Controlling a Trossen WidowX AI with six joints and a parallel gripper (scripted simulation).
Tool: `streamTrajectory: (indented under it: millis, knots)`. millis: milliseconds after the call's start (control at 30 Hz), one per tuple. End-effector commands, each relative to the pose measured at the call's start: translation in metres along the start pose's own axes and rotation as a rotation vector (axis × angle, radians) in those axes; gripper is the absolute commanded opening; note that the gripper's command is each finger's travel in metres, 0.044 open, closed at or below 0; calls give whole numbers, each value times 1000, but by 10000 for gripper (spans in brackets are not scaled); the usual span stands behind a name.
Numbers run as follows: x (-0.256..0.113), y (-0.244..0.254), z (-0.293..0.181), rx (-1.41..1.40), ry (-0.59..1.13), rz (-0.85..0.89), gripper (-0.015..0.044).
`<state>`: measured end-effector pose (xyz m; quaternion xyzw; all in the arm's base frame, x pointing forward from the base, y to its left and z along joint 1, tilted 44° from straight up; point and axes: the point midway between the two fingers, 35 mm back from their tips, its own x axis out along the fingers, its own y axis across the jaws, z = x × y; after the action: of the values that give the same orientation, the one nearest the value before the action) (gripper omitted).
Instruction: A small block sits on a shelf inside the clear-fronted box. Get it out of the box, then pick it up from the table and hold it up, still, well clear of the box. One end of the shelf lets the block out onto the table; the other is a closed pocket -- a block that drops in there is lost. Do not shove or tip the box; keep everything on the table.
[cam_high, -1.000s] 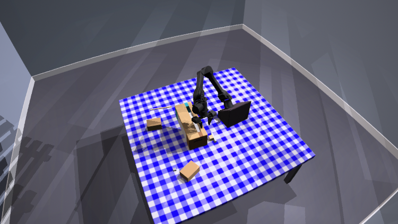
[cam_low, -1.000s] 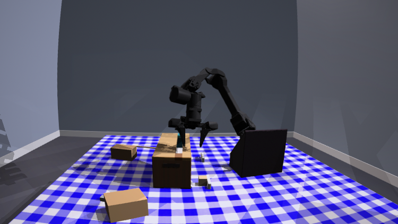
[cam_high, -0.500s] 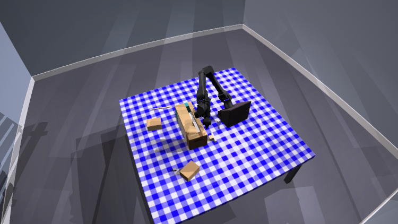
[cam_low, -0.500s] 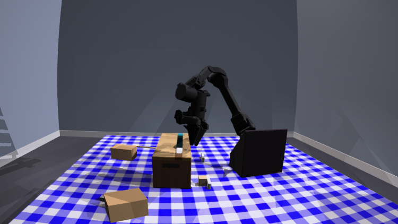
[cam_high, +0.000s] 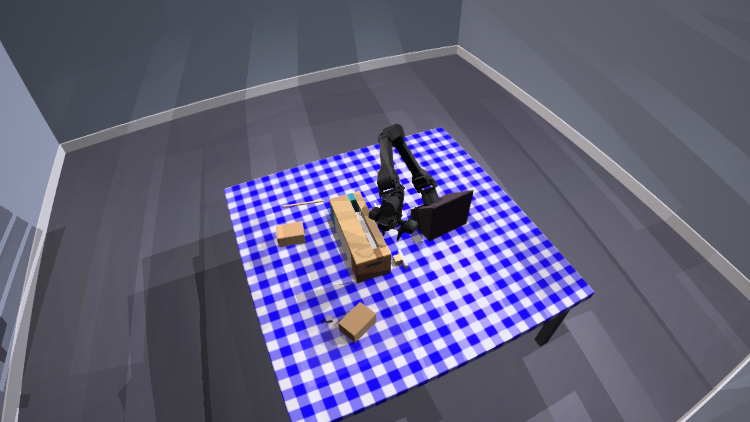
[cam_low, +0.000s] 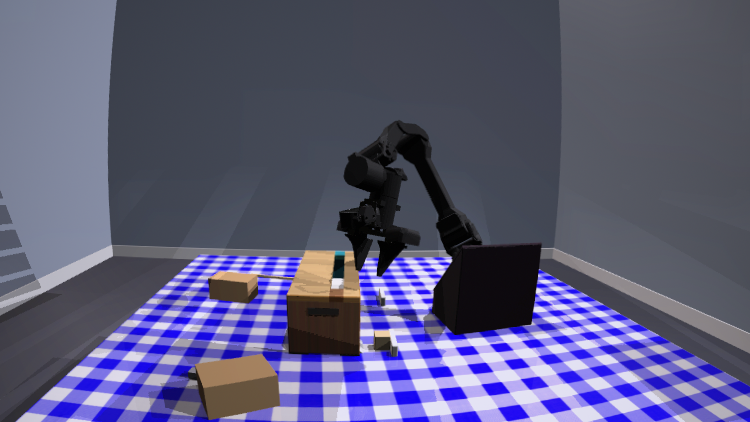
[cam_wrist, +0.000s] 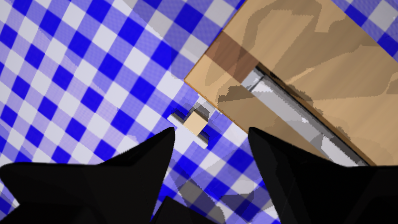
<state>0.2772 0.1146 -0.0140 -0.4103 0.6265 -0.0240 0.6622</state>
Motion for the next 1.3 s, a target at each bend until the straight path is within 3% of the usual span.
streamTrajectory:
  millis: [0, 733, 1267]
  knots:
    - [5, 14, -8, -965, 70, -114, 285]
    - [-1, 28, -11, -2452, 328, -201, 285]
    - [-1, 28, -11, -2468, 332, -201, 285]
